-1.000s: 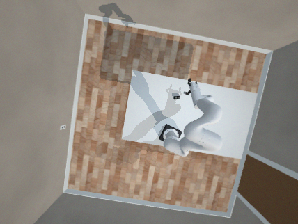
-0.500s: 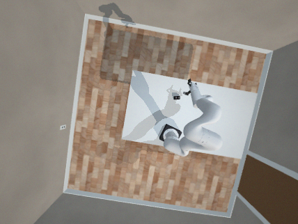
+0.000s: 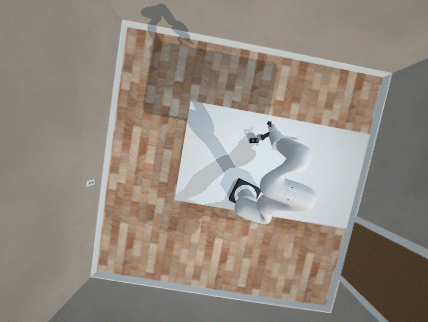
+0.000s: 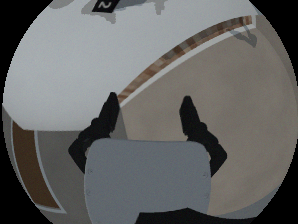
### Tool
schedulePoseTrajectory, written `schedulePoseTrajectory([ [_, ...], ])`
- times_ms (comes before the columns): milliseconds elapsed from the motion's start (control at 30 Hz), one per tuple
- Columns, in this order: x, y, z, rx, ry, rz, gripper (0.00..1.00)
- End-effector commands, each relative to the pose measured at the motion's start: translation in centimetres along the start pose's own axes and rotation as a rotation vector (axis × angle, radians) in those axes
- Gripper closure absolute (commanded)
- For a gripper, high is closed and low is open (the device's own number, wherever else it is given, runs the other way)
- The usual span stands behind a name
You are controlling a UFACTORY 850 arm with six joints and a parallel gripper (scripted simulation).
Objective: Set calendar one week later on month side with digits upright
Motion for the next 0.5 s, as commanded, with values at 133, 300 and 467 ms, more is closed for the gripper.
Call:
schedulePoseTrajectory([
  [133,-4.9,0.3,-2.3,-0.203,0.222,0.139,0.00],
  [300,-7.0,0.1,-2.8,-0.271,0.303,0.196,0.00],
  [467,-8.5,-0.2,-3.1,-0.315,0.357,0.235,0.00],
])
Point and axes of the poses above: the point where the finger pads meet when closed, its own y axis out along the fingers, its own z axis across the jaws, x = y × z, the point moved 2 cm from there along -y, back along the fingers, and after that the axes turned 1 degree about -y, right-handed, at the moved point
